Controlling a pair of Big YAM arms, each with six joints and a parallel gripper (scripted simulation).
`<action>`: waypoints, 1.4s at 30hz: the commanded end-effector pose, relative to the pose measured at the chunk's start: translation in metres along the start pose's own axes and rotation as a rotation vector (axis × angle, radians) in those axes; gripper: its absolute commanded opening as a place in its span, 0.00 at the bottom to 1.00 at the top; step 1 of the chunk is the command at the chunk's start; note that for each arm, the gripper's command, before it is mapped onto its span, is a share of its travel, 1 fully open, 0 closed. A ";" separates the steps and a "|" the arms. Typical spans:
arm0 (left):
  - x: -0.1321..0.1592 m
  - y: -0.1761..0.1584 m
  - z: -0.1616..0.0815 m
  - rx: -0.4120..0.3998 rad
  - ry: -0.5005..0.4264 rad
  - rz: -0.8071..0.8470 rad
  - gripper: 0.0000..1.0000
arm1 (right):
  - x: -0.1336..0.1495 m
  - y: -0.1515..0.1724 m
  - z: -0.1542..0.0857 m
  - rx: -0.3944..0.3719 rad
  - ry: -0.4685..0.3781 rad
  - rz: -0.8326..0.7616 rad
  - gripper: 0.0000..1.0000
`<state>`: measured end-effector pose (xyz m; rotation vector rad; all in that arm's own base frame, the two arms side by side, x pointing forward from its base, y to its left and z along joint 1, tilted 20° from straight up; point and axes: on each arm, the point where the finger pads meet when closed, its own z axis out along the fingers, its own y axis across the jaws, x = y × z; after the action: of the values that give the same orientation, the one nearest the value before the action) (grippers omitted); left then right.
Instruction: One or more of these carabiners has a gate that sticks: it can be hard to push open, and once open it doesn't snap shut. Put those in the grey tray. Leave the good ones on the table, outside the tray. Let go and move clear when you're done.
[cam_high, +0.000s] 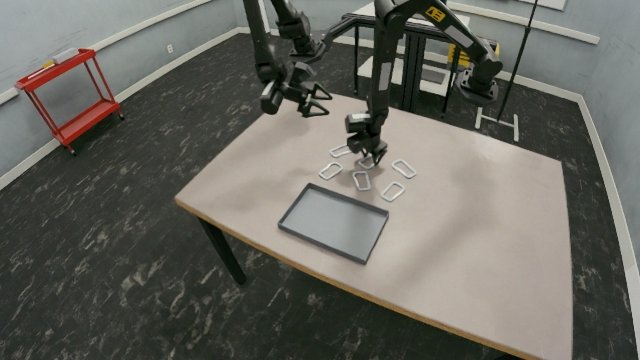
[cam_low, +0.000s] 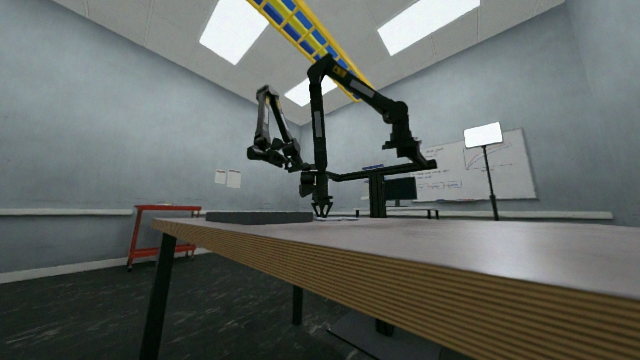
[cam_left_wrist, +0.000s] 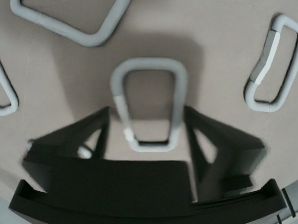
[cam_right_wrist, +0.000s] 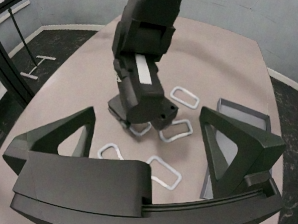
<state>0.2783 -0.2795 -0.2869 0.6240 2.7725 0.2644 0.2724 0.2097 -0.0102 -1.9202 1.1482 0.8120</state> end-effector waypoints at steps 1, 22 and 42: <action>-0.004 -0.002 -0.002 0.005 -0.007 0.002 0.46 | 0.000 -0.001 0.000 0.002 -0.002 0.003 1.00; -0.016 -0.005 -0.009 0.020 -0.040 0.029 1.00 | 0.000 -0.001 0.000 0.002 -0.002 0.003 1.00; -0.048 -0.027 -0.033 0.182 -0.559 0.586 1.00 | 0.000 -0.001 0.000 0.002 -0.002 0.003 1.00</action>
<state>0.3020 -0.3542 -0.2379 1.1942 2.1672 -0.0803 0.2724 0.2097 -0.0102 -1.9202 1.1482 0.8120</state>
